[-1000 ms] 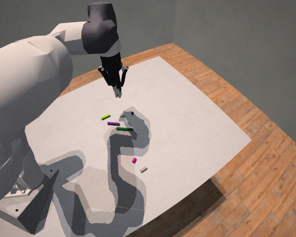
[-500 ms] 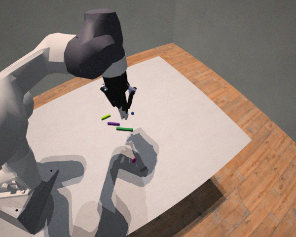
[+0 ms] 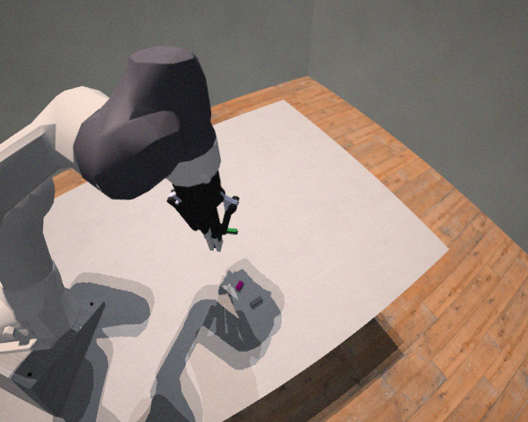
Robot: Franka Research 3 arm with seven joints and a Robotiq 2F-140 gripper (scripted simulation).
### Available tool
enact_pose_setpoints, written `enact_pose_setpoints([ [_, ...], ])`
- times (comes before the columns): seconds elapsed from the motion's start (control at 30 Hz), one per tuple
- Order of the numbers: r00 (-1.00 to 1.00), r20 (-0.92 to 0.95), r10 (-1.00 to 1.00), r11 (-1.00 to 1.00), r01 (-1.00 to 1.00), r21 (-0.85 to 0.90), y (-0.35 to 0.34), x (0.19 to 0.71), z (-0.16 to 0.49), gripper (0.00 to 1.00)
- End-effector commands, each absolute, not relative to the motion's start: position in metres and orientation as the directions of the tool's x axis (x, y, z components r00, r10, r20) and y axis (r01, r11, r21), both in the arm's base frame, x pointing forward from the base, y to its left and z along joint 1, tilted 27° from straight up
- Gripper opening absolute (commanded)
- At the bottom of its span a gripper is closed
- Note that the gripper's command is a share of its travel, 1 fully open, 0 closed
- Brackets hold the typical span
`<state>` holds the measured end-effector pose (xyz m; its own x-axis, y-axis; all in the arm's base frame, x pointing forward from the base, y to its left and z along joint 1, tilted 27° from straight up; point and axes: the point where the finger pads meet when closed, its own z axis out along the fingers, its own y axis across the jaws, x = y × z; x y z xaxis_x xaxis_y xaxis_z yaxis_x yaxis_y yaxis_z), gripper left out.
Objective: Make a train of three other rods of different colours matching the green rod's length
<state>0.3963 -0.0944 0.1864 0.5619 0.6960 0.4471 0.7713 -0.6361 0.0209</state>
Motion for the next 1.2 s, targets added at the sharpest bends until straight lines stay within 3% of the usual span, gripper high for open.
enact_pose_setpoints([
  [0.0,0.456,0.452,0.767,-0.542,0.837,0.074,-0.094,0.395,0.184,0.03],
  [0.47,0.456,0.451,0.767,-0.542,0.837,0.074,-0.093,0.396,0.181,0.03],
  [1.17,0.456,0.451,0.767,-0.542,0.837,0.074,-0.068,0.417,0.117,0.03],
])
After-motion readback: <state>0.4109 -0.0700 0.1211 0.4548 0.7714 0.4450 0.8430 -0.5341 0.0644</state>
